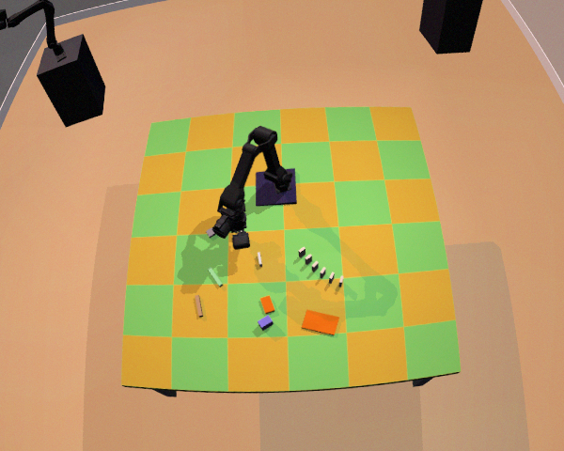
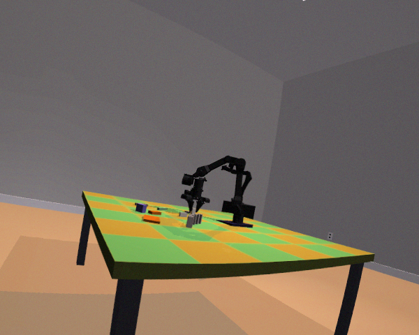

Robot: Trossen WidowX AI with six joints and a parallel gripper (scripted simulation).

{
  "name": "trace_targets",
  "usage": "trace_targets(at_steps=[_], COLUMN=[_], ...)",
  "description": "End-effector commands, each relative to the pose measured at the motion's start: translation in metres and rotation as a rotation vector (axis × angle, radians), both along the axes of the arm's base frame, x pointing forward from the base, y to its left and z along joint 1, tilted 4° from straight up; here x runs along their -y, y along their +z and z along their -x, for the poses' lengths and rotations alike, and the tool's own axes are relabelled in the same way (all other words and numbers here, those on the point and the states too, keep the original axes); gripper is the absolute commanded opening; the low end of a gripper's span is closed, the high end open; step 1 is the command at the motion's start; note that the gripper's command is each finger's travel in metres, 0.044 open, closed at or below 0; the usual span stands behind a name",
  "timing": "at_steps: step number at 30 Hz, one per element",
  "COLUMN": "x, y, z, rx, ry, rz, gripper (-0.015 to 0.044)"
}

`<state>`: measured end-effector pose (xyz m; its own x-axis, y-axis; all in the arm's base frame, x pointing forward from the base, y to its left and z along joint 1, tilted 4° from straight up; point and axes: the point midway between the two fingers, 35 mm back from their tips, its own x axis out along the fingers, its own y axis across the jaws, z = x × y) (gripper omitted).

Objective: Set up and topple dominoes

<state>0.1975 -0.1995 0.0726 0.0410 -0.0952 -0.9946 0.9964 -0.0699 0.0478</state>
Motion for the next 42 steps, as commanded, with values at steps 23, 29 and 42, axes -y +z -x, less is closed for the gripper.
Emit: trace_targets(at_steps=[23,29,42], x=[-0.013,-0.014,-0.149], y=[0.134,0.134,0.123], z=[0.005,0.003,-0.074], rx=[0.0,-0.002,-0.117], ry=[0.0,0.022,1.533], rz=[-0.001,-0.001,0.037], gripper=[0.0107,0.0107,0.0107])
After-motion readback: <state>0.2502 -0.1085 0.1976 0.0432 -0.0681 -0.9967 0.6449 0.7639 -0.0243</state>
